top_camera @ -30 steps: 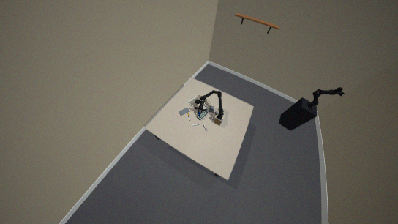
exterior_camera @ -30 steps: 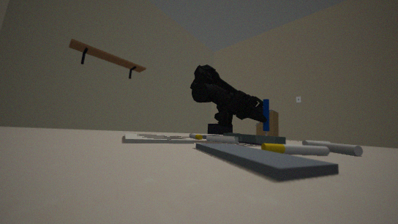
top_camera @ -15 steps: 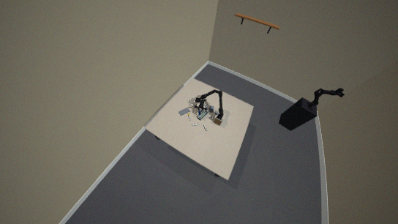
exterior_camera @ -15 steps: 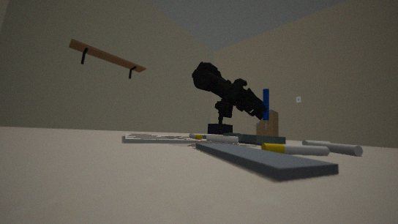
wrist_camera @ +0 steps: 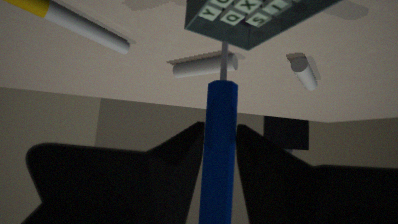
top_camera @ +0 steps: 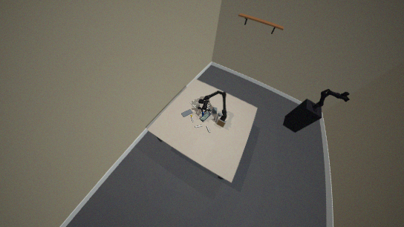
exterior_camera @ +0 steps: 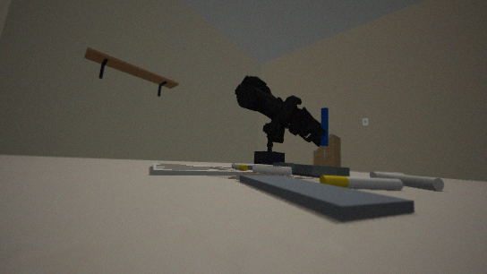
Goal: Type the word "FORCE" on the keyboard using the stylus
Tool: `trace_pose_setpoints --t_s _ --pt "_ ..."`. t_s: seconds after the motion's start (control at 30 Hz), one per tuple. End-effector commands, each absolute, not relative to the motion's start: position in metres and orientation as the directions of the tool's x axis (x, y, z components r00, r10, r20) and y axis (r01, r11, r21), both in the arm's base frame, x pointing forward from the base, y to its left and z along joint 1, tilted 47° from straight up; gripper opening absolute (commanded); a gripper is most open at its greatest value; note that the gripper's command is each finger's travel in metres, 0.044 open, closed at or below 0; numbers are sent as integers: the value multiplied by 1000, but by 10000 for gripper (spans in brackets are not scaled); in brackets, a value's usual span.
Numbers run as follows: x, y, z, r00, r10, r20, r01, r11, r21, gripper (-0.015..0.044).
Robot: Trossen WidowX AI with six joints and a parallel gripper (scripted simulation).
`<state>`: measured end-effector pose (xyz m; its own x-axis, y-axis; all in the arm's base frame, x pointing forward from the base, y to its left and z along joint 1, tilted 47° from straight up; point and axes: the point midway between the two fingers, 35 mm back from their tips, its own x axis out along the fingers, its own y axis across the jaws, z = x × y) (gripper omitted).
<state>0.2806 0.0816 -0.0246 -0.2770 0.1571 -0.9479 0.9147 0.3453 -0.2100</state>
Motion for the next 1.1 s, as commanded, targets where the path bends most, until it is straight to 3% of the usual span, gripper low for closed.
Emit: trace_pose_setpoints --t_s 0.0,0.23,0.9,1.0,1.07 --pt "269 76 -19 -280 157 -947 913 347 -213 0" --pt "244 66 -8 -282 160 -946 914 344 -214 0" --pt "245 51 -21 -282 160 -946 914 344 -215 0" --pt "245 49 -23 -282 159 -946 914 344 -214 79" --pt "245 49 -24 -282 159 -946 914 344 -214 81"
